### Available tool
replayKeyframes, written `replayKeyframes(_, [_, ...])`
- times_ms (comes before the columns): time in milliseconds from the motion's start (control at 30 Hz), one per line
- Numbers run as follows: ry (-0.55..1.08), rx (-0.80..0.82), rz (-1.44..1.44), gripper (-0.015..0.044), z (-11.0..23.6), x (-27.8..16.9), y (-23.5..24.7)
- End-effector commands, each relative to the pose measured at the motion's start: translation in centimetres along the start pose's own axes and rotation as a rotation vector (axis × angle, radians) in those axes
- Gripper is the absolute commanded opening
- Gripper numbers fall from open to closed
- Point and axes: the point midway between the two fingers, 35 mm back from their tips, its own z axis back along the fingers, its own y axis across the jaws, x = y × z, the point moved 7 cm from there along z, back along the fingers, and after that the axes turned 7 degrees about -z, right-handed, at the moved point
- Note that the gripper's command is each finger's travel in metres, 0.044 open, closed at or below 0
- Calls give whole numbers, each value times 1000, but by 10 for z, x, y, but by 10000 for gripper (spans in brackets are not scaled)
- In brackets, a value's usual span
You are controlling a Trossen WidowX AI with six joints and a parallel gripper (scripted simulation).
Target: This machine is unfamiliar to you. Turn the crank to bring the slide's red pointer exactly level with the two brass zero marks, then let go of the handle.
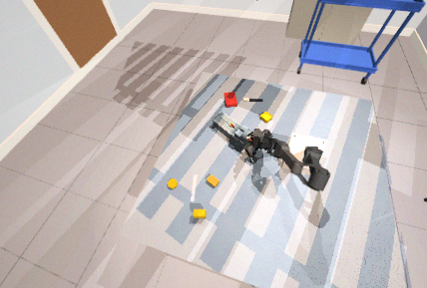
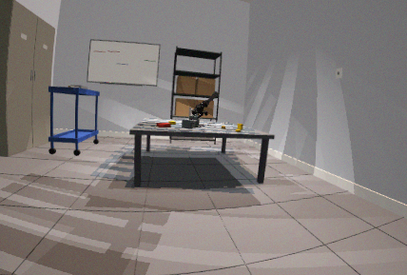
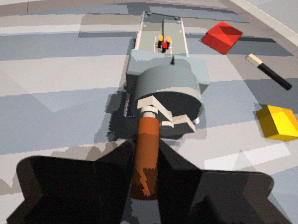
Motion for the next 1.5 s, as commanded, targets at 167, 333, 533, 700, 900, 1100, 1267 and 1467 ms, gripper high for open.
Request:
replayKeyframes(167, [-4,-1,3,0,5,7,-12])
replayKeyframes(333, [-4,-2,3,0,7,8,-18])
replayKeyframes(533, [-4,-2,3,0,6,8,-22])
replayKeyframes(700, [-4,-2,3,0,6,8,-24])
replayKeyframes(900, [-4,-2,3,0,5,8,-26])
replayKeyframes(1100, [-4,-2,3,0,5,7,-28])
replayKeyframes(1267, [-4,-2,3,0,4,7,-30])
replayKeyframes(1467, [-4,-2,3,0,4,7,-31])
